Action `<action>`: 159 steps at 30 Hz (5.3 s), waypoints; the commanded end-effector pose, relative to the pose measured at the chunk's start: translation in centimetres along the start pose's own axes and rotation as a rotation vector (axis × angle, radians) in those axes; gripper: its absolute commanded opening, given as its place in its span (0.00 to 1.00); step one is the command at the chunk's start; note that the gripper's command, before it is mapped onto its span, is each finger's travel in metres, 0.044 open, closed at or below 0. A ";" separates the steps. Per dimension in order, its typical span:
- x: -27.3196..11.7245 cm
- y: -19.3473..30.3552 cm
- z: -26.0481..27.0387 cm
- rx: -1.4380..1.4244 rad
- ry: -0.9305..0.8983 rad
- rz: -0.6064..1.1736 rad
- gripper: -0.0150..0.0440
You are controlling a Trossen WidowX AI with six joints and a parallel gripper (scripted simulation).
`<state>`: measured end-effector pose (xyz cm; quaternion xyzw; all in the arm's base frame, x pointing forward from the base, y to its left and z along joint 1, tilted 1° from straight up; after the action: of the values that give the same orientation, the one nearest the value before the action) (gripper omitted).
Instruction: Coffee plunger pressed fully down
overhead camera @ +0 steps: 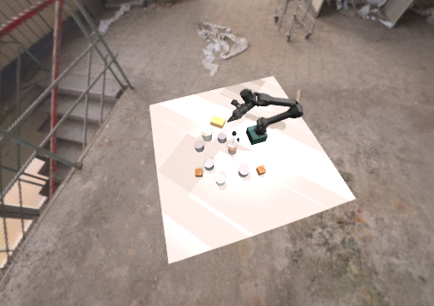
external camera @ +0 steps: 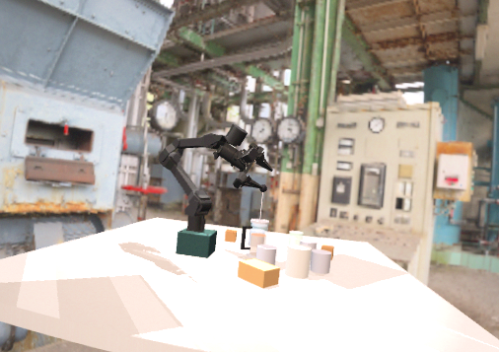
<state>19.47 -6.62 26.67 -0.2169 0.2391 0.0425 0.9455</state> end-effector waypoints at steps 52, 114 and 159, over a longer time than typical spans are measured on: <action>1.7 8.2 0.6 -1.032 -0.026 0.059 1.00; 5.2 10.2 -3.4 -1.032 -0.026 0.058 0.47; 9.4 11.6 -6.4 -1.033 -0.027 0.056 0.47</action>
<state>23.02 0.89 14.87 -0.6513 0.1523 0.1561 0.7268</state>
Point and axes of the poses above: the point midway between the two fingers, 35 mm back from their tips, its own x axis out along the fingers, its own z axis across the jaws, y = z × x, the point moved 4 cm from there along -x, back along the fingers, and after that the axes turned 7 degrees about x, right-handed, at the moved point
